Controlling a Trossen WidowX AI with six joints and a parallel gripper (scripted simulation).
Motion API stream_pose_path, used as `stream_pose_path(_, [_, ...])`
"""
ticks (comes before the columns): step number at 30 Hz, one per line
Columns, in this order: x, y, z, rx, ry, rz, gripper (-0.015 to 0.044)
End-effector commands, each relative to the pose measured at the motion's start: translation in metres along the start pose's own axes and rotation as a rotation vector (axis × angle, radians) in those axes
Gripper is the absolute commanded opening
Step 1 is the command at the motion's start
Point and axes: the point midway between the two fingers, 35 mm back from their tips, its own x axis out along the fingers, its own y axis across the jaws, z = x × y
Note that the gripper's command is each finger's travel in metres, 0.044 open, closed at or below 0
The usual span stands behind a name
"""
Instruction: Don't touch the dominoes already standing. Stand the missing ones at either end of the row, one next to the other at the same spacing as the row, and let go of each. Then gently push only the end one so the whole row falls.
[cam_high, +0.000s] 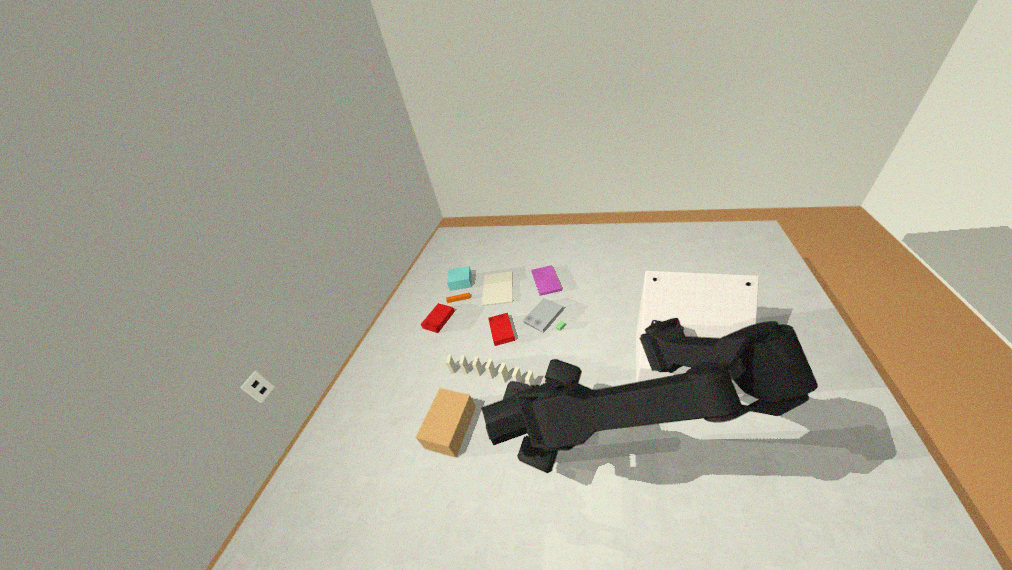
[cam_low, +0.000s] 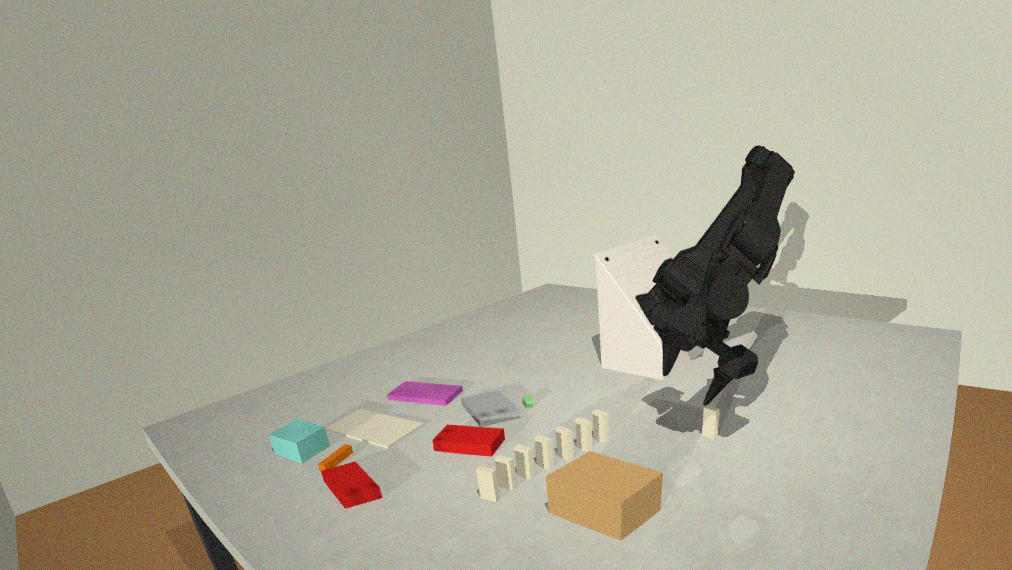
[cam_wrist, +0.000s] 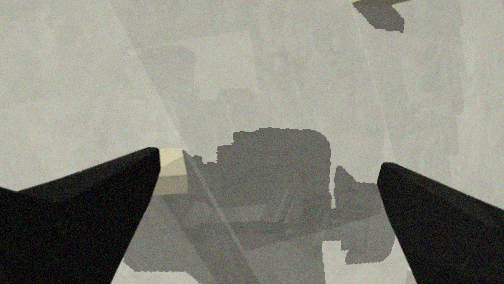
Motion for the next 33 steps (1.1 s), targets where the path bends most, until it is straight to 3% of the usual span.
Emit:
stream_pose_path(1, [-0.039, 0.023, -0.004, -0.014, 0.173, 0.292, 0.0440])
stream_pose_path(12, [-0.038, 0.023, -0.004, -0.014, 0.173, 0.292, 0.0440])
stream_pose_path(21, [0.018, 0.041, -0.014, -0.014, 0.173, 0.294, 0.0440])
stream_pose_path(33, [0.030, 0.044, -0.017, -0.014, 0.174, 0.296, 0.0440])
